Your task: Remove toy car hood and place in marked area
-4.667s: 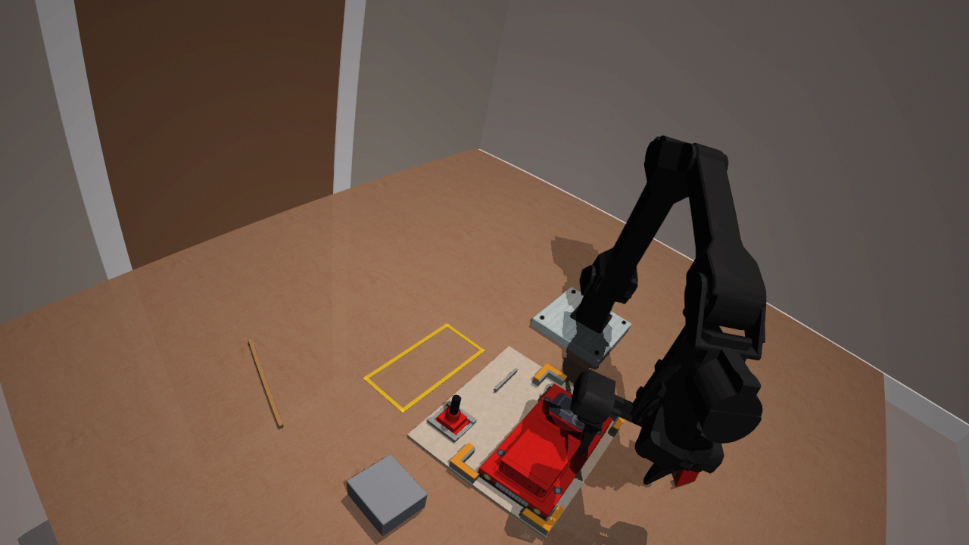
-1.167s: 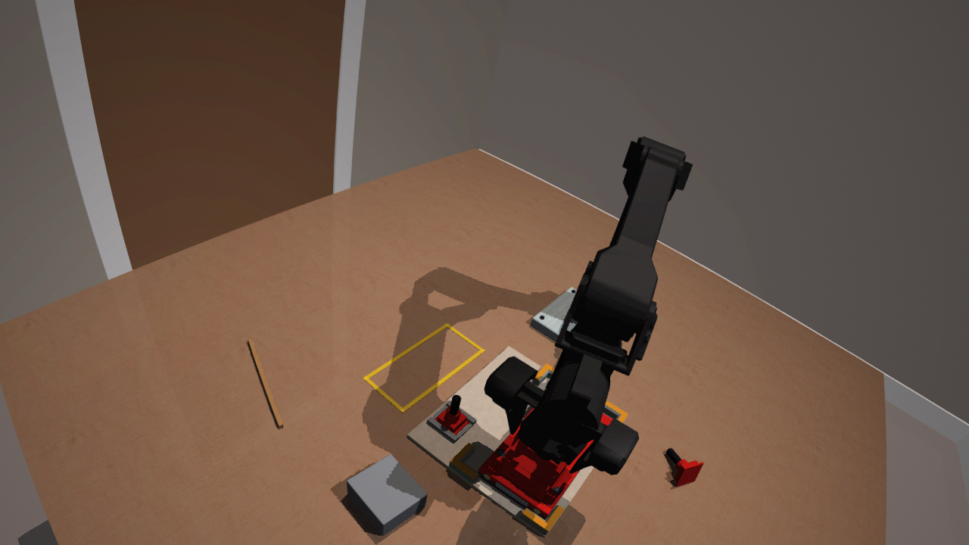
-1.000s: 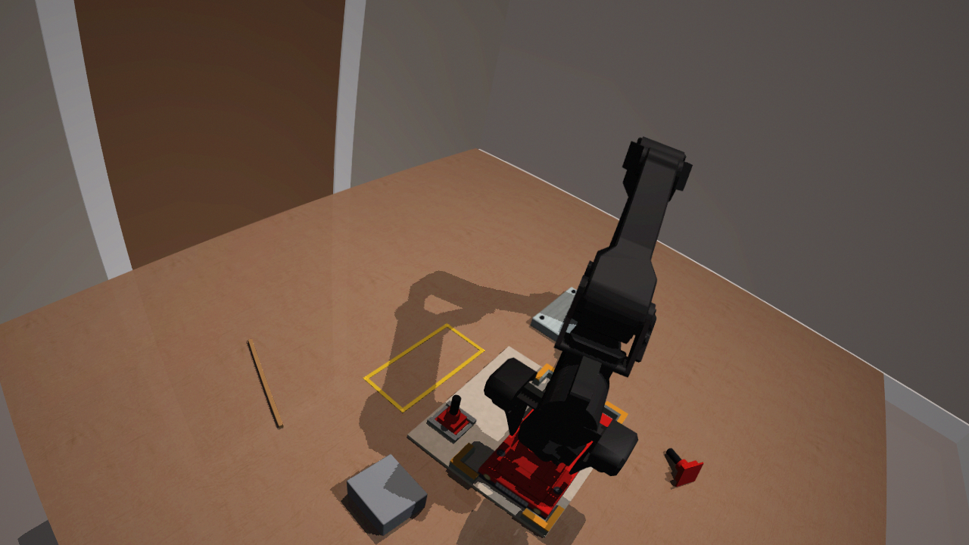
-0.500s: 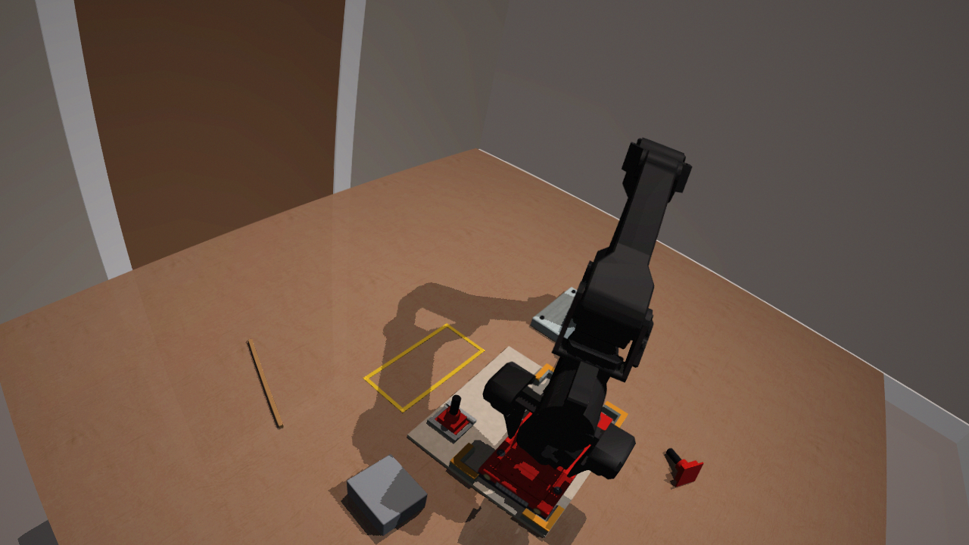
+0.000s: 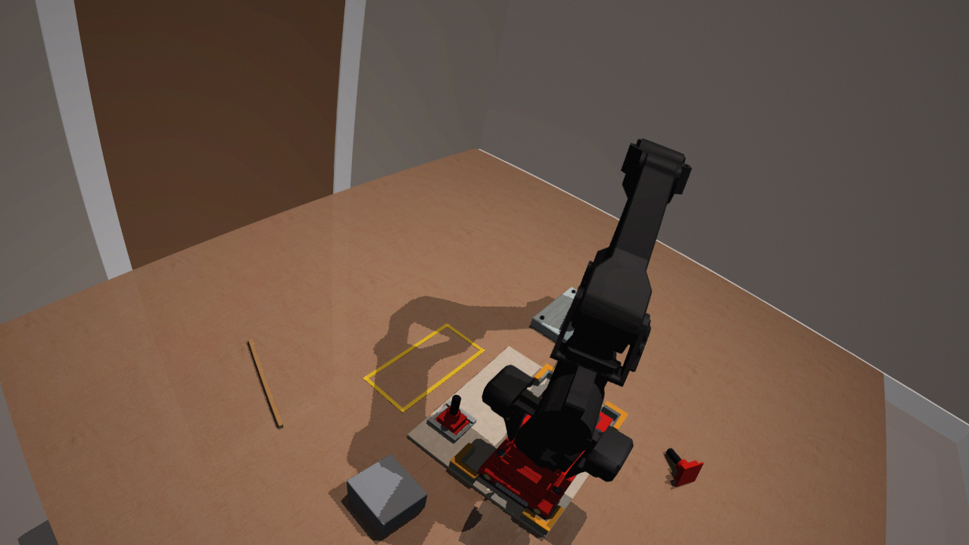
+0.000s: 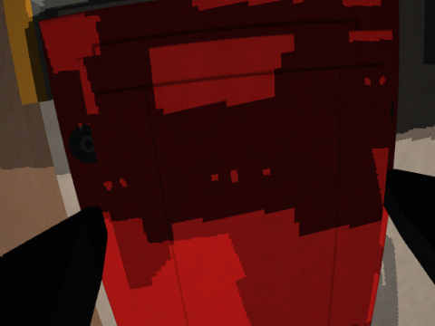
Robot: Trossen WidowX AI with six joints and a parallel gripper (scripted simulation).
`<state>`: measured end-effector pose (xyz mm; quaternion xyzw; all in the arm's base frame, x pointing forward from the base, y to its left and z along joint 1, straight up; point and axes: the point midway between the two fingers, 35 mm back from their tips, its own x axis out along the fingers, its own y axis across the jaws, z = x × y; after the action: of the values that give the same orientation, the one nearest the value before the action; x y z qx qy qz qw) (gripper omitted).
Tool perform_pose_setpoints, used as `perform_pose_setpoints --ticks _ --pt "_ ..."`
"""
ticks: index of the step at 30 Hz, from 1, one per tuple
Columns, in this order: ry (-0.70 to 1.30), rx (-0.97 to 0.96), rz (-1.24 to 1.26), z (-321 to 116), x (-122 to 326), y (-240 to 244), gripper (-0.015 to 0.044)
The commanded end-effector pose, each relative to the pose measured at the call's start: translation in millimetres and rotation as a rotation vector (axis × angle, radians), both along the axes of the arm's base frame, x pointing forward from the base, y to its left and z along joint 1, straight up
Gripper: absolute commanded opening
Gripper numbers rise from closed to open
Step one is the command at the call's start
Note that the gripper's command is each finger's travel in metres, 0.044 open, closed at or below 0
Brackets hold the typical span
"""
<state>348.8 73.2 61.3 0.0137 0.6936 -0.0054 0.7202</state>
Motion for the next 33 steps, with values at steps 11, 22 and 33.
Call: perform_pose_setpoints --ticks 11,22,33 --pt "-0.001 0.0 0.0 0 0 0 0.0229" --pt "-0.001 0.001 0.0 7 0 0 0.0" --pt "-0.001 0.001 0.0 14 0 0 0.0"
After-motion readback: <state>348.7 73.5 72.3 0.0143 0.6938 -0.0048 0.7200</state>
